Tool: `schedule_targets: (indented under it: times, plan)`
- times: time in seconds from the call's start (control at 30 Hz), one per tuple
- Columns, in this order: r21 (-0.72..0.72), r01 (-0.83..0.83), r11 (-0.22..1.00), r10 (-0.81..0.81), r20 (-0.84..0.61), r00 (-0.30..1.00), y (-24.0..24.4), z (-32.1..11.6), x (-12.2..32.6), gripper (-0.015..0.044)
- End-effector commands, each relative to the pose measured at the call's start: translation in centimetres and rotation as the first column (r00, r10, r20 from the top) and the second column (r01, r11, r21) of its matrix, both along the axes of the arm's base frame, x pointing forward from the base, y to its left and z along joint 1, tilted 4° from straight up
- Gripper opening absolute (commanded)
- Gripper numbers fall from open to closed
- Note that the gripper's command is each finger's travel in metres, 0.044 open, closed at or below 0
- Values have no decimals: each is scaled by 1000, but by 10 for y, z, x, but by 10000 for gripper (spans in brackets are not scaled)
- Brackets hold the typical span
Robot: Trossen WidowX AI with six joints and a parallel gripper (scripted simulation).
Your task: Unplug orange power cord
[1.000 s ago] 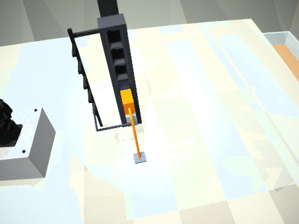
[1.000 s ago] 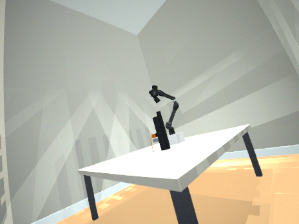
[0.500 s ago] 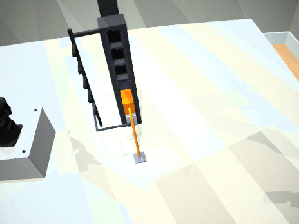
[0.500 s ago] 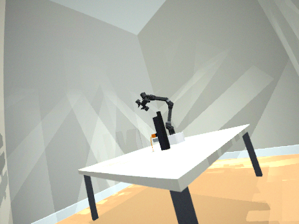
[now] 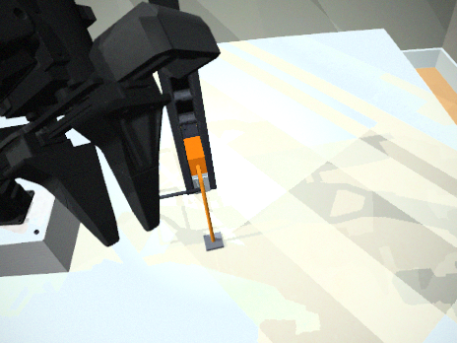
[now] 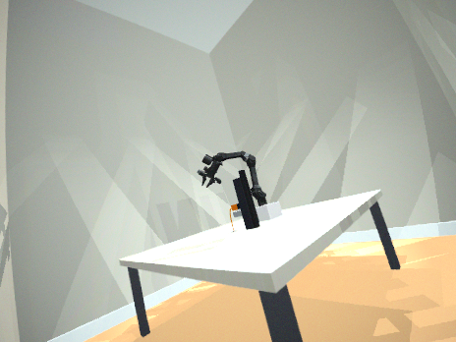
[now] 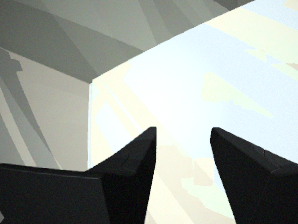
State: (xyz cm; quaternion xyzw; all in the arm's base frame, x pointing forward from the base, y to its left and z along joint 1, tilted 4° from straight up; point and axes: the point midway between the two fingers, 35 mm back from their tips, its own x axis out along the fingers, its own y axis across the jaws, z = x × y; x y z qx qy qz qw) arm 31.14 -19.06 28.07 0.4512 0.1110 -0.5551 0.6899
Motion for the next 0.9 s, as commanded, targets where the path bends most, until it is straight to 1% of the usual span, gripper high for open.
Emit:
schedule_targets:
  times: [0.0,0.2,0.4,0.47,0.87]
  plan:
    - [159,-111,981,129,-106,986,43,-54,22,160]
    - [392,-211,896,325,-251,912,114,-123,33,160]
    - [605,-189,774,492,-385,781,189,-183,15,160]
    - [624,-179,760,508,-399,763,197,-189,11,160]
    - [625,-179,760,508,-399,763,201,-189,12,160]
